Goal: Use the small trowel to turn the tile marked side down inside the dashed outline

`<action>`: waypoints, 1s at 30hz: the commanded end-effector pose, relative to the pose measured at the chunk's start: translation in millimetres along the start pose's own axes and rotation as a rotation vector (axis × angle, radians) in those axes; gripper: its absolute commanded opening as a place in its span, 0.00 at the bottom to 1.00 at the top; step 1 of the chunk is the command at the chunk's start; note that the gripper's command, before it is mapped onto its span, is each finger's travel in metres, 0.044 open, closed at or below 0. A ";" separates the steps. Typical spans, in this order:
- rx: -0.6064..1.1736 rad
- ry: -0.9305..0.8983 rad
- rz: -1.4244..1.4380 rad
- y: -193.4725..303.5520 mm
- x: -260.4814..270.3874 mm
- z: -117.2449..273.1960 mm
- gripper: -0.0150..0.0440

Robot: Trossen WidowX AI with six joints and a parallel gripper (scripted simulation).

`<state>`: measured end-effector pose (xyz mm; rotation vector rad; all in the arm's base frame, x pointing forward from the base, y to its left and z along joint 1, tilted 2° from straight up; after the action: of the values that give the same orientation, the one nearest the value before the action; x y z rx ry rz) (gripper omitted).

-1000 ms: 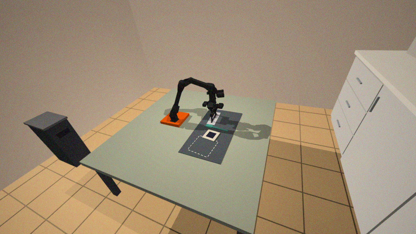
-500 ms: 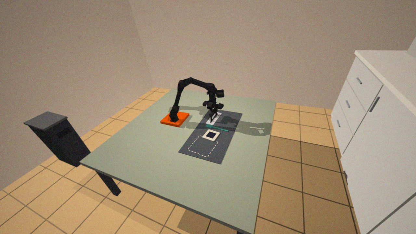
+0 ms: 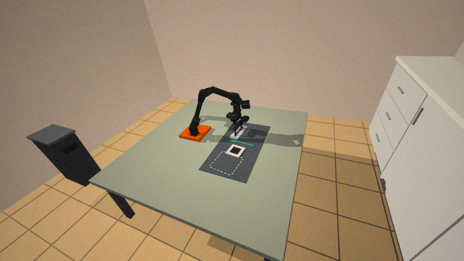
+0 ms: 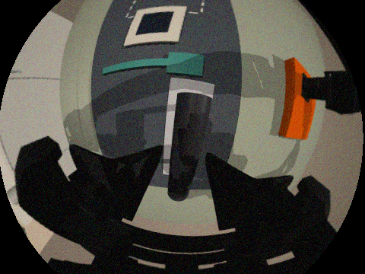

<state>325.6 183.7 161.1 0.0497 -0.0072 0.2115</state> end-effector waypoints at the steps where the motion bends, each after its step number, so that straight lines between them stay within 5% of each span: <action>1: 0.000 0.000 -0.006 -0.1 0.0 0.1 0.71; 13: 0.000 0.000 -0.006 -0.1 0.0 0.1 0.71; 18: 0.000 0.000 -0.006 -0.9 -3.0 42.8 0.71; 30: 0.002 -0.007 -0.005 -0.8 -3.4 56.3 0.76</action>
<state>322.0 179.3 210.9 0.0483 -0.0040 0.2055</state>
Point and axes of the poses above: the point midway between the two fingers, 35 mm back from their tips, its own z axis back along the fingers, its own x axis across the jaws, y = z × x, the point moved 8 cm from there along z, back along the fingers, and after that the axes turned 15 degrees about z, right-handed, at the moved point
